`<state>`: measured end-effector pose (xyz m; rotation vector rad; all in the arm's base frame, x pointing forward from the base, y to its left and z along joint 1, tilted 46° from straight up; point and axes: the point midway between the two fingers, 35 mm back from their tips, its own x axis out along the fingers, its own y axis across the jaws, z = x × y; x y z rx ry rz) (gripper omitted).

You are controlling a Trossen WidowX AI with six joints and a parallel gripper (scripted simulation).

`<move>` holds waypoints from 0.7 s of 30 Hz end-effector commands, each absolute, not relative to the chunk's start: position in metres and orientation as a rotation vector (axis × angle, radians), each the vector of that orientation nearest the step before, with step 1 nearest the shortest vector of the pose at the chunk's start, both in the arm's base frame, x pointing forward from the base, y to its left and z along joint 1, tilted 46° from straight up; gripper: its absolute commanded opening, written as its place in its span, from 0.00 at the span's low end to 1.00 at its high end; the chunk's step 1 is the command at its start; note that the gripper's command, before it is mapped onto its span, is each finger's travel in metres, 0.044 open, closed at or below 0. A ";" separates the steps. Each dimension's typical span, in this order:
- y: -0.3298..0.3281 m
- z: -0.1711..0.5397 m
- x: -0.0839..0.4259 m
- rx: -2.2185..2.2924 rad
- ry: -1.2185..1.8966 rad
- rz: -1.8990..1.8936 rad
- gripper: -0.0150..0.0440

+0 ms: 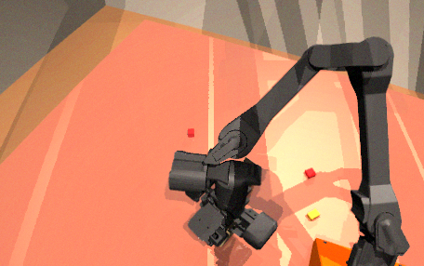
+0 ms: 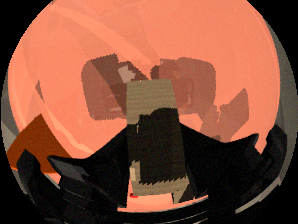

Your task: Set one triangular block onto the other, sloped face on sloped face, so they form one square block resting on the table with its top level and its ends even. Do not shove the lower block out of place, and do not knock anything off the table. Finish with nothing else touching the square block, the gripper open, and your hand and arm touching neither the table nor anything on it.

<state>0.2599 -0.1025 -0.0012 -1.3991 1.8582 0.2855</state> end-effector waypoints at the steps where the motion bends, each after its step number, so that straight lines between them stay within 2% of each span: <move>1: -0.091 0.011 0.265 -1.396 1.836 0.274 0.25; 12: -0.090 0.012 0.265 -1.398 1.837 0.278 0.25; 21: -0.092 0.010 0.264 -1.510 1.857 0.438 0.25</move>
